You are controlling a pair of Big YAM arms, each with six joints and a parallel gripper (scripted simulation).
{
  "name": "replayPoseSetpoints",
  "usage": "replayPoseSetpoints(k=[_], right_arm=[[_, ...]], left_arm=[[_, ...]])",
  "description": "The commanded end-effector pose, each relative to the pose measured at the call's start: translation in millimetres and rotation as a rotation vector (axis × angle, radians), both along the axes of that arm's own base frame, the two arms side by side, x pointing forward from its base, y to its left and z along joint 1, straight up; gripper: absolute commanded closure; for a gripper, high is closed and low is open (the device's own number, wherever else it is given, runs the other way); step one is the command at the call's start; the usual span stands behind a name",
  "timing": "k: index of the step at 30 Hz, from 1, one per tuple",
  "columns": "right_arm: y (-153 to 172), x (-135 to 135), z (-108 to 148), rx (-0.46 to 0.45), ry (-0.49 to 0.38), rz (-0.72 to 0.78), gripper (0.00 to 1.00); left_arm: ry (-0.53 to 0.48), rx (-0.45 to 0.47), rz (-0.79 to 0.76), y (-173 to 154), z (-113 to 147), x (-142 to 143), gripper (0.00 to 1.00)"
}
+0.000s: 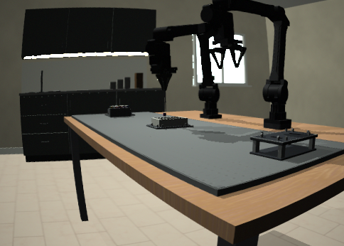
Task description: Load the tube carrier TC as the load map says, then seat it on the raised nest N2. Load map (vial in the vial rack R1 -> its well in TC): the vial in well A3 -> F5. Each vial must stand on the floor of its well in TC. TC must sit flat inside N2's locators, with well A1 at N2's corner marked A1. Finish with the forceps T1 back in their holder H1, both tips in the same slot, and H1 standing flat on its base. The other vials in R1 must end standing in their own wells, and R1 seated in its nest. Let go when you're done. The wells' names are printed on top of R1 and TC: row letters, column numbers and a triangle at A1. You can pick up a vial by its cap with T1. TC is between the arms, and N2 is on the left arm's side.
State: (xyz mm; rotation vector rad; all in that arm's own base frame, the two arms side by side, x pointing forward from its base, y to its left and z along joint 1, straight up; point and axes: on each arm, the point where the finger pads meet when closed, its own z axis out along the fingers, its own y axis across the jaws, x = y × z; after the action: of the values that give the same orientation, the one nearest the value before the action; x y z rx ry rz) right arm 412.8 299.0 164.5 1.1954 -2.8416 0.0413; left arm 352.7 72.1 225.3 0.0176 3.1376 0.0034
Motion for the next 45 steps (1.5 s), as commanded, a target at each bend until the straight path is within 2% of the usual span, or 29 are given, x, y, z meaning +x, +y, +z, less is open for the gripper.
replayPoseSetpoints(k=[1,8,45], right_arm=[[5.7,18.4,16.6,0.022,-0.023,-0.002,0.93],[5.4,17.9,25.3,0.027,-0.030,-0.002,0.93],[5.4,17.8,25.9,0.028,-0.031,-0.002,0.93]], left_arm=[[-0.031,0.005,-0.015,0.2,14.3,7.9,0.00],[-0.031,0.005,-0.015,0.2,14.3,7.9,0.00],[-0.031,0.005,-0.015,0.2,14.3,7.9,0.00]])
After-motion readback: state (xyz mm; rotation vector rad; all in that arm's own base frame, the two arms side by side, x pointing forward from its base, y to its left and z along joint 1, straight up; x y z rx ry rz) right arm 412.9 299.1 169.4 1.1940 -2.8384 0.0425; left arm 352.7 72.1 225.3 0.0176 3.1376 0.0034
